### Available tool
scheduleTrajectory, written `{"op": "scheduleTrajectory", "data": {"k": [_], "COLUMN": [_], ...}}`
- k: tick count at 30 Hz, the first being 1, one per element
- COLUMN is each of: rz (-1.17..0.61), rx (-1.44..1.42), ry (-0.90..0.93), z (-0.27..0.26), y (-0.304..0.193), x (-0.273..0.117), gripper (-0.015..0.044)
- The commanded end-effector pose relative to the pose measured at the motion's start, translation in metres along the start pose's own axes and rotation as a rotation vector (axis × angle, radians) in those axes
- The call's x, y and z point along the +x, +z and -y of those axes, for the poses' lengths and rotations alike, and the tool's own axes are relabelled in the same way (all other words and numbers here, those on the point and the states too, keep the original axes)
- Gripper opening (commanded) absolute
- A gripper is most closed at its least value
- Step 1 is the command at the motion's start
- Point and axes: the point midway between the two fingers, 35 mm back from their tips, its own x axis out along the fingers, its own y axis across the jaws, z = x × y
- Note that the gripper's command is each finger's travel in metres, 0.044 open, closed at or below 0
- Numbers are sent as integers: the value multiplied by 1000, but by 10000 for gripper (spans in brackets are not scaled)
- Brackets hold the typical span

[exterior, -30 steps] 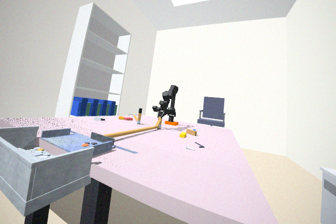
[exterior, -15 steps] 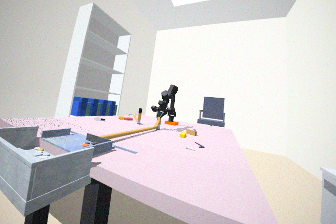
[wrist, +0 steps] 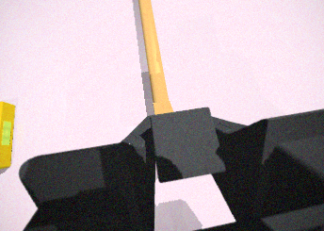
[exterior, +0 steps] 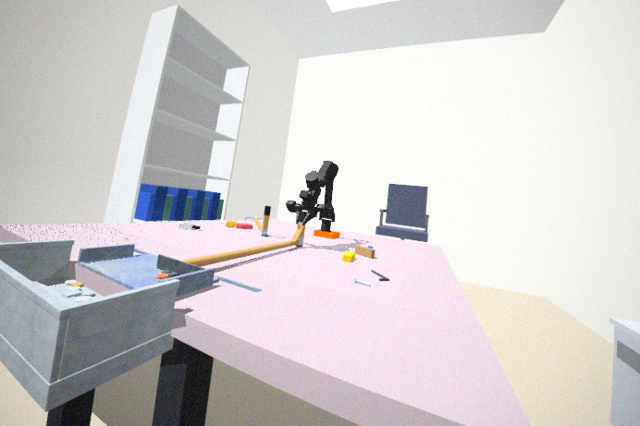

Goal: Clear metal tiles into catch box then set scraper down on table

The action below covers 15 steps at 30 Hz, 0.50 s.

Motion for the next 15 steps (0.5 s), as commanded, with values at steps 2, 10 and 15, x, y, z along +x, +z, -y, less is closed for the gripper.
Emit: {"op": "scheduleTrajectory", "data": {"k": [2,10,15], "rz": [9,10,10], "rx": [-5,-5,-5], "ry": [6,6,6], "z": [-1,-1,-1], "y": [10,20,26], "x": [3,9,13], "gripper": [0,0,0]}}
